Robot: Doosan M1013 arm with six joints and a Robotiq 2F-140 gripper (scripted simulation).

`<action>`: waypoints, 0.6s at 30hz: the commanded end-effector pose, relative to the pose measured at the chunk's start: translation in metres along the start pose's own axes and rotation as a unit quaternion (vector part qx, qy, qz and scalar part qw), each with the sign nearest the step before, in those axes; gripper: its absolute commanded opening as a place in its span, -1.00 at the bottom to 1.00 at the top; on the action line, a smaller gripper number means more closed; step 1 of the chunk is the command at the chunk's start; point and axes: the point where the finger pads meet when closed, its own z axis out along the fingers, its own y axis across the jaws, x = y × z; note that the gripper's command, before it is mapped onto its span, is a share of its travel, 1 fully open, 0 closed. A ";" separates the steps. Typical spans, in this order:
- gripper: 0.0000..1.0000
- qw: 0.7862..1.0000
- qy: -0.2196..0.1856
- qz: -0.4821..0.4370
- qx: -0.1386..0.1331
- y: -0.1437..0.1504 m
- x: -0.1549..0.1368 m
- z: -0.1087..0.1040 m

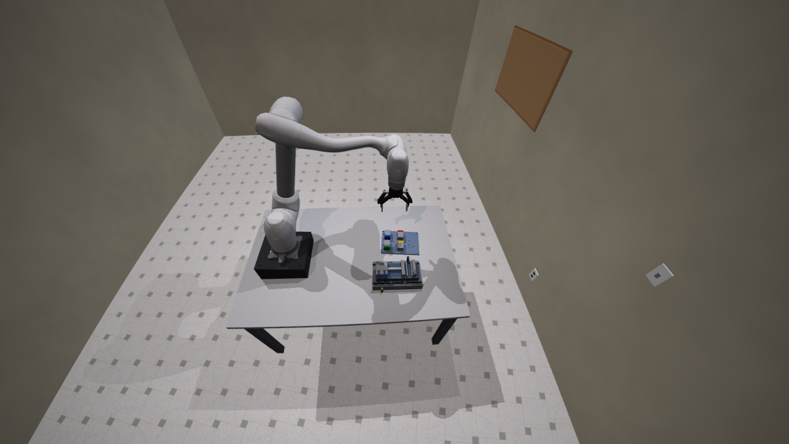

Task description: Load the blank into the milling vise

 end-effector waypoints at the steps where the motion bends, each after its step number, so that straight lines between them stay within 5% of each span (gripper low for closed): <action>1: 1.00 1.000 -0.003 0.003 0.000 0.000 0.000 0.000; 15: 1.00 0.998 -0.045 0.048 -0.001 0.006 -0.006 -0.002; 17: 1.00 0.998 -0.045 0.048 -0.001 0.006 -0.006 -0.002; 18: 1.00 1.000 -0.005 0.006 0.000 0.006 -0.007 -0.002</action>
